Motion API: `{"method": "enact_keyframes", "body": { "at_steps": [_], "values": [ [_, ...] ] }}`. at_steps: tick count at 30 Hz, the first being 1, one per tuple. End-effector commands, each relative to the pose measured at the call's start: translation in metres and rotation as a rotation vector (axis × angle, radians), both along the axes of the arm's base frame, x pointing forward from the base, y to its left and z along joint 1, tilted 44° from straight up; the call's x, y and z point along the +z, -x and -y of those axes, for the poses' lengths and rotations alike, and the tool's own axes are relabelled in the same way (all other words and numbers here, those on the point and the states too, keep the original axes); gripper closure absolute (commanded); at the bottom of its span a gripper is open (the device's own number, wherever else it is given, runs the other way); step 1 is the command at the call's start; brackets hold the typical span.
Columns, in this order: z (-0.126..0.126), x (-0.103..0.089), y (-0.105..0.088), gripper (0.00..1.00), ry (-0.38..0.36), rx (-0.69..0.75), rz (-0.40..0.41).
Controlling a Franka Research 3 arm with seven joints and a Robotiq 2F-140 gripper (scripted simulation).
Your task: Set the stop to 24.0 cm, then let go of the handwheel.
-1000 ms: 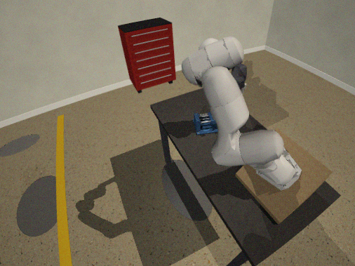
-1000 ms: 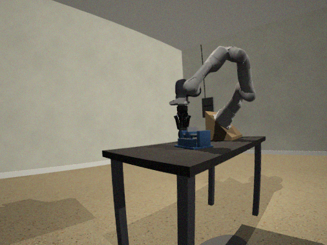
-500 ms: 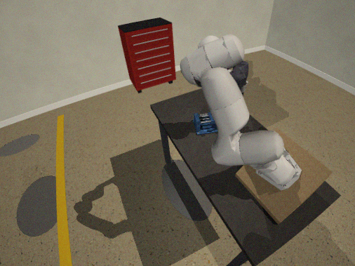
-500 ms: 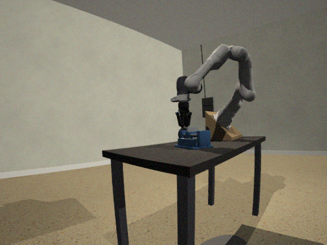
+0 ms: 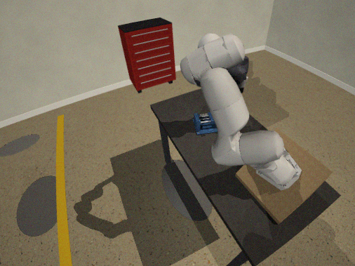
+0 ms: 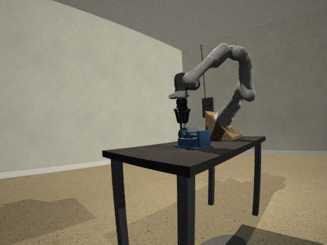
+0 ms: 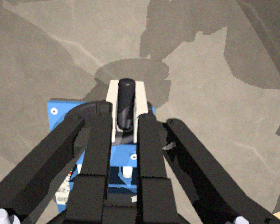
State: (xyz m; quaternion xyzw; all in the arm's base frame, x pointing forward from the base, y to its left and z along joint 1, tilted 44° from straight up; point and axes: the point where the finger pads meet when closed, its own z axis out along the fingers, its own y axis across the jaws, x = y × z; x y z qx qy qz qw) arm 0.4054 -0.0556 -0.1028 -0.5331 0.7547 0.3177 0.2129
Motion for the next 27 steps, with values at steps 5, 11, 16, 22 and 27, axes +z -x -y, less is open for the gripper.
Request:
{"method": "enact_keyframes", "body": {
  "at_steps": [5,11,16,22,27],
  "values": [
    [0.010,0.000,-0.018,0.96,0.015,-0.014,0.003],
    [0.012,-0.003,-0.028,0.96,0.015,-0.014,0.003],
    [0.011,-0.008,-0.035,0.96,0.015,-0.014,0.003],
    [0.008,-0.014,-0.042,0.96,0.015,-0.014,0.003],
    [0.002,-0.024,-0.047,0.96,0.015,-0.014,0.003]
  ]
}}
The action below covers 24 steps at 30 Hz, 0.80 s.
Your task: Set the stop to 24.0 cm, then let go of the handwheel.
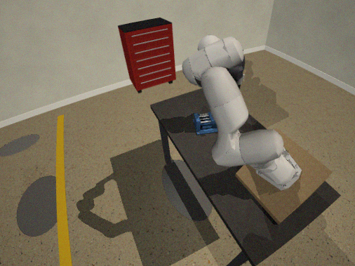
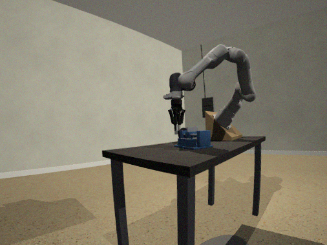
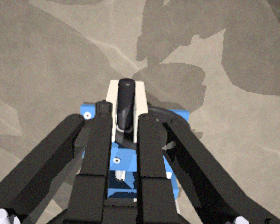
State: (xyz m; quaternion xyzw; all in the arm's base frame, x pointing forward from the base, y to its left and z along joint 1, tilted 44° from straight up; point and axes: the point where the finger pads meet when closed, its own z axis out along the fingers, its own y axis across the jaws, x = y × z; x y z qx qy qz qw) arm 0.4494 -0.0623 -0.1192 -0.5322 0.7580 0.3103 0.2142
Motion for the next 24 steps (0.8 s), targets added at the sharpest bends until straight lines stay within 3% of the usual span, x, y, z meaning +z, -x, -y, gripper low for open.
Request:
{"method": "enact_keyframes", "body": {
  "at_steps": [1,8,24],
  "values": [
    [-0.006,-0.009,-0.003,0.96,0.004,-0.005,-0.005],
    [-0.024,-0.025,0.002,0.96,0.004,-0.005,-0.005],
    [-0.038,-0.028,0.024,0.96,0.004,-0.005,-0.005]
  ]
}}
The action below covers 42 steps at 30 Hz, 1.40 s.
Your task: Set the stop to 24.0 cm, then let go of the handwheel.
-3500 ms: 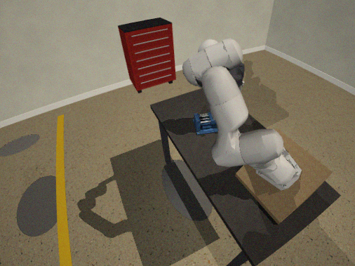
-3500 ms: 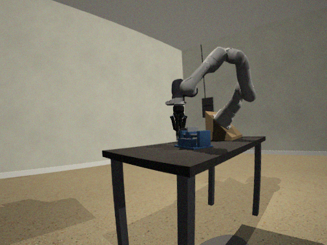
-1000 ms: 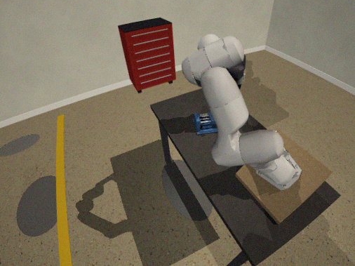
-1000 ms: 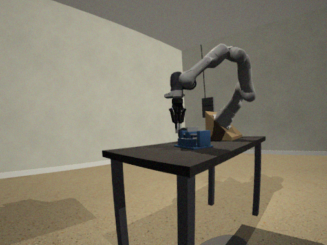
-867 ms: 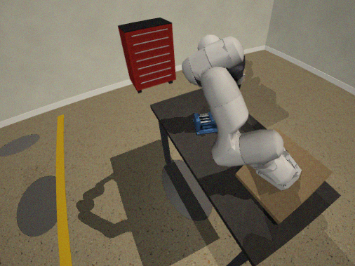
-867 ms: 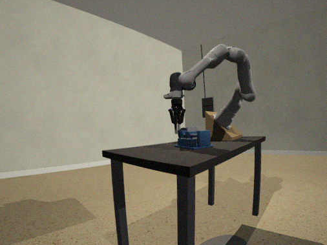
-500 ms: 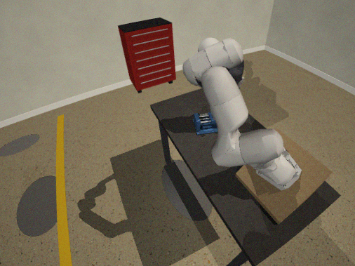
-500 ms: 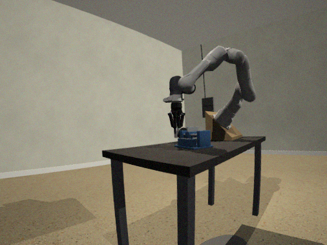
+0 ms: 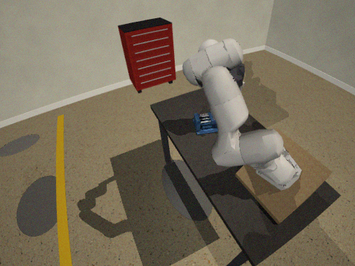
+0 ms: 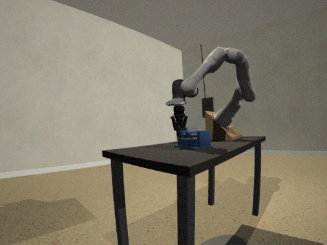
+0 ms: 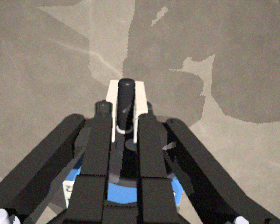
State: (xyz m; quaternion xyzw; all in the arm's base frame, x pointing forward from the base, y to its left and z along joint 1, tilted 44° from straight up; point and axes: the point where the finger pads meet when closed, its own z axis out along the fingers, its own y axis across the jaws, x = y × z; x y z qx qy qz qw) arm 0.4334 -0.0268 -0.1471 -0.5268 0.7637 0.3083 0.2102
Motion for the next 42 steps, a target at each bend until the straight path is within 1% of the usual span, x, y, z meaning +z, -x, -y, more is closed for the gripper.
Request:
{"method": "enact_keyframes", "body": {
  "at_steps": [1,3,17,20,28,35,37,42],
  "values": [
    [-0.004,0.000,0.009,0.96,-0.005,0.007,0.004],
    [-0.004,0.000,0.009,0.96,-0.005,0.007,0.004],
    [-0.003,0.011,0.029,0.96,-0.005,0.007,0.004],
    [-0.003,0.012,0.030,0.96,-0.005,0.007,0.004],
    [0.004,0.022,0.037,0.96,-0.005,0.007,0.004],
    [0.012,0.032,0.038,0.96,-0.005,0.007,0.004],
    [0.012,0.032,0.038,0.96,-0.005,0.007,0.004],
    [0.022,0.039,0.034,0.96,-0.005,0.007,0.004]
  ]
}}
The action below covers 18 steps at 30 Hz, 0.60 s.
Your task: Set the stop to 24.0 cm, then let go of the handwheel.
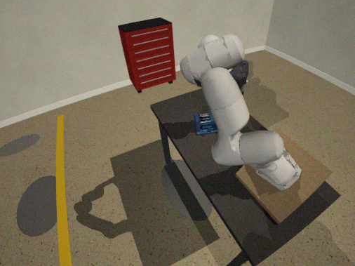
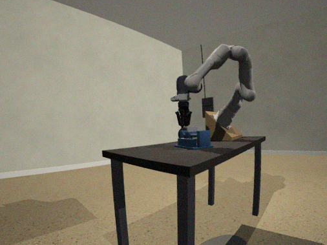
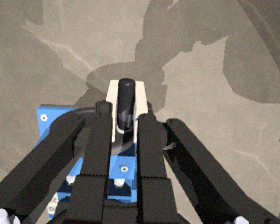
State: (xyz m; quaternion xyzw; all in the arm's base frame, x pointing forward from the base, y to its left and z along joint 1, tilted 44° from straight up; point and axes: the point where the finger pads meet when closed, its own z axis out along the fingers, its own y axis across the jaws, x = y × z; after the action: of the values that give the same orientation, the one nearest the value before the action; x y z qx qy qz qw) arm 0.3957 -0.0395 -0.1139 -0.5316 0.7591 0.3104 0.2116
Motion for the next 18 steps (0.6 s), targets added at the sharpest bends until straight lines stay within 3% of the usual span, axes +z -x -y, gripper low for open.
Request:
{"method": "enact_keyframes", "body": {
  "at_steps": [1,18],
  "values": [
    [0.011,0.007,-0.004,0.96,0.001,-0.005,-0.001],
    [0.022,0.012,-0.018,0.96,0.001,-0.005,0.000]
  ]
}}
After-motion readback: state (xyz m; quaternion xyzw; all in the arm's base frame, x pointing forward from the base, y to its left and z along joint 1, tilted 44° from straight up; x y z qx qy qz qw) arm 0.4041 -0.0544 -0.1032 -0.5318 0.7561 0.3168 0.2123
